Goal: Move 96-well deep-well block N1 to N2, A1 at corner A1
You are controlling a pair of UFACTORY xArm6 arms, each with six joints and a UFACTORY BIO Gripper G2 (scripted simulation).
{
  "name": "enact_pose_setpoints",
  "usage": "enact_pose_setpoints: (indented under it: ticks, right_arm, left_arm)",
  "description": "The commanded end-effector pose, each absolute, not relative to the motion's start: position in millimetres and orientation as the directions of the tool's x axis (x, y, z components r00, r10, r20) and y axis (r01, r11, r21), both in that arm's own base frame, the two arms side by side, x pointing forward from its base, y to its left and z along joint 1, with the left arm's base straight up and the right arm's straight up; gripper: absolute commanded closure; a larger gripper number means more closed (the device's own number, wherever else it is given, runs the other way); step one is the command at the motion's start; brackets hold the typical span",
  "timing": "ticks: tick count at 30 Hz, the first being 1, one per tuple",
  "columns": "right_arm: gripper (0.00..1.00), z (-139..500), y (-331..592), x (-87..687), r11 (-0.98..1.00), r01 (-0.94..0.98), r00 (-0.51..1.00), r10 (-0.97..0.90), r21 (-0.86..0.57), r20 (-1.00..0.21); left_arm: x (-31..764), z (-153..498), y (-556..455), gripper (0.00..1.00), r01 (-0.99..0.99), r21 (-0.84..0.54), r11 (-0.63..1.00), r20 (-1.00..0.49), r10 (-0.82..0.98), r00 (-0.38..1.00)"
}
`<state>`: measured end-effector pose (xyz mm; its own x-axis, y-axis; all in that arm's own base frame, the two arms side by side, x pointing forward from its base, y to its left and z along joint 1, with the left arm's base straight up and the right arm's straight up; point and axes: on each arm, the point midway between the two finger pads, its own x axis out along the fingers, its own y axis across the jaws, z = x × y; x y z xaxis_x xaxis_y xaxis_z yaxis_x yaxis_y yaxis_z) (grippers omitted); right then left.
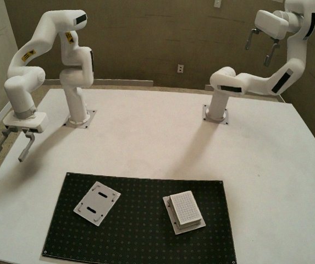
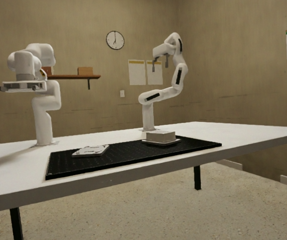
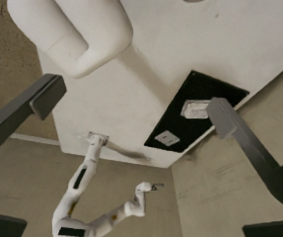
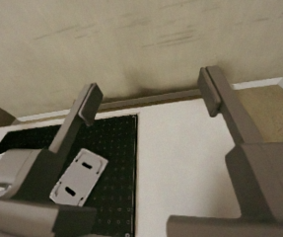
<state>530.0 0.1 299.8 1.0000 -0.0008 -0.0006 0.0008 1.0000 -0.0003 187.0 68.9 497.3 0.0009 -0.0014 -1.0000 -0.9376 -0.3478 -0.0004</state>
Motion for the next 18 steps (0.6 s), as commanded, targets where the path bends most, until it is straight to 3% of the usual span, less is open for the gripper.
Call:
enact_pose_setpoints:
  ticks: [1,4,13,18]
  right_arm:
    - [0.63,302.1,0.0,530.7,1.000,0.000,1.000,0.000,0.000,0.004]
    - [0.63,302.1,0.0,530.7,1.000,0.000,1.000,0.000,0.000,0.004]
    - [0.63,289.1,43.1,528.2,0.955,-0.296,0.955,0.296,-0.001,0.004]
    - [0.63,284.8,57.4,527.5,0.936,-0.352,0.936,0.352,-0.001,0.004]
  left_arm:
    - [186.9,497.6,68.5,0.00,-0.938,-0.001,-0.348,-1.000,-0.001,0.002]
    - [186.9,497.6,68.5,0.00,-0.938,-0.001,-0.348,-1.000,-0.001,0.002]
    - [186.9,497.6,68.5,0.00,-0.938,-0.001,-0.348,-1.000,-0.001,0.002]
    - [186.9,497.6,68.5,0.00,-0.938,-0.001,-0.348,-1.000,-0.001,0.002]
